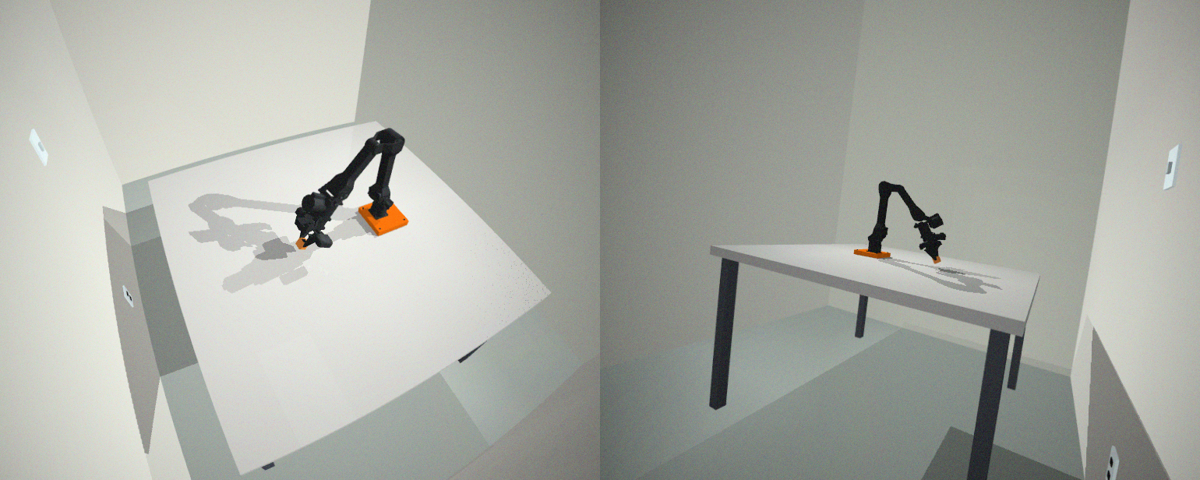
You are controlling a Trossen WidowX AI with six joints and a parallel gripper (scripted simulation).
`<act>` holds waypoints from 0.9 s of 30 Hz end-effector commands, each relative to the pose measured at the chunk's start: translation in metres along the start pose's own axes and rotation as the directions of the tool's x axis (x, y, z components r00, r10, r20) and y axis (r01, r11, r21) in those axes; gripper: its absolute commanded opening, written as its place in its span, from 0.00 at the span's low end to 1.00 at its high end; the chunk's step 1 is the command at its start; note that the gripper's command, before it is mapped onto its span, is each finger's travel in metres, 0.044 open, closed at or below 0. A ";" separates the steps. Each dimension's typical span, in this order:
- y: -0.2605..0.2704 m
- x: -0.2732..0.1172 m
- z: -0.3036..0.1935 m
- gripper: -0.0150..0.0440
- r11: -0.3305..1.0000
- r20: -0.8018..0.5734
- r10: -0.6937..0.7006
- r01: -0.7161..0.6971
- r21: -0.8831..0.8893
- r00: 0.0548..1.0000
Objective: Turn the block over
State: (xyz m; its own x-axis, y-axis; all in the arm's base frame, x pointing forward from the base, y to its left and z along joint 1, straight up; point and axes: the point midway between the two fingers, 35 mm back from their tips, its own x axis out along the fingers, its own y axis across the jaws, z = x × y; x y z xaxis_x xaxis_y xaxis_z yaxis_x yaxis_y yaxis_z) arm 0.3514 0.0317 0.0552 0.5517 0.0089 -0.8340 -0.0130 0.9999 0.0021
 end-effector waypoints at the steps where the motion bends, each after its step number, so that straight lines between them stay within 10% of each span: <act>1: -0.001 0.009 -0.005 0.25 1.000 0.041 -0.006 0.006 0.000 0.999; 27: -0.001 0.026 -0.019 0.25 1.000 0.422 -0.006 0.007 0.000 0.906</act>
State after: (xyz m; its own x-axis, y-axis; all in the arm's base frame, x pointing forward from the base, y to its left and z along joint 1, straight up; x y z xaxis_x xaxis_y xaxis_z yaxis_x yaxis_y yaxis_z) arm 0.3571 0.0326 0.0268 0.8354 0.0124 -0.5495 -0.0126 0.9999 0.0034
